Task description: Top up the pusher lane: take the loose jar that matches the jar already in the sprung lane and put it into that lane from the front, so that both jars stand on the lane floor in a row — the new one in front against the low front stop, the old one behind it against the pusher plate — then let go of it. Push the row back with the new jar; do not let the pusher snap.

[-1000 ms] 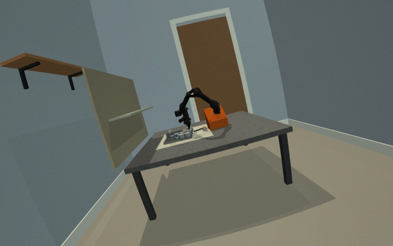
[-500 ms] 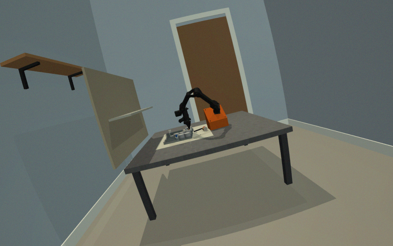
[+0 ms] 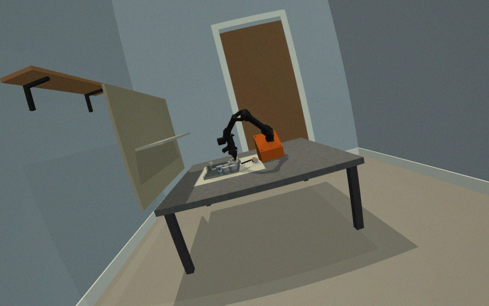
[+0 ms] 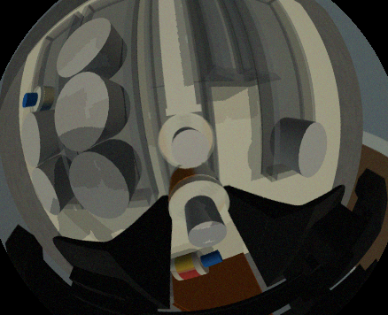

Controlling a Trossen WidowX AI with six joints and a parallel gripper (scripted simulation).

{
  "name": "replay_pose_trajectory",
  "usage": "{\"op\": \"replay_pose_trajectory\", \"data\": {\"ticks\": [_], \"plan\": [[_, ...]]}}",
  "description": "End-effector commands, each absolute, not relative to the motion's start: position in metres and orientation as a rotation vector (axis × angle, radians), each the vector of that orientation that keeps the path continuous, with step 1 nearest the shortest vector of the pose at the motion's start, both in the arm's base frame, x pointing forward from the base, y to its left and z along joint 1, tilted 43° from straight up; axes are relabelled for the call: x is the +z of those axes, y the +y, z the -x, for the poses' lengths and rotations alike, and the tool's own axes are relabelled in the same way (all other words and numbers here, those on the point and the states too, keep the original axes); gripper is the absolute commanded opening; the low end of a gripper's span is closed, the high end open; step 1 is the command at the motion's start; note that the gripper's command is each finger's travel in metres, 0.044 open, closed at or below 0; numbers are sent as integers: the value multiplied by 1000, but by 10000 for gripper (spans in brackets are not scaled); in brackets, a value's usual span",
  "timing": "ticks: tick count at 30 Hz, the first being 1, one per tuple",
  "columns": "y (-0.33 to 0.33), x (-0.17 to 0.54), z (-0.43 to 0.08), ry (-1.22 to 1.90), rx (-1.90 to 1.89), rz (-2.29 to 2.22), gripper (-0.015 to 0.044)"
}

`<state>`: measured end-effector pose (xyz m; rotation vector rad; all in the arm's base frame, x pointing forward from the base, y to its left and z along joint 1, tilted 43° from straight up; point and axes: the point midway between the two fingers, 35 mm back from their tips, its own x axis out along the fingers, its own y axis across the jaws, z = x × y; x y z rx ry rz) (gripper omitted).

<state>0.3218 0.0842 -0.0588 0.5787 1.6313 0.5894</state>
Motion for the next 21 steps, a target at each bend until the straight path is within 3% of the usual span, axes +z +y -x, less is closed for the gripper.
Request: {"op": "replay_pose_trajectory", "data": {"ticks": [1, 21], "plan": [[82, -56, -332, 1599, 591, -573, 0], [82, -57, -335, 1599, 591, -573, 0]]}}
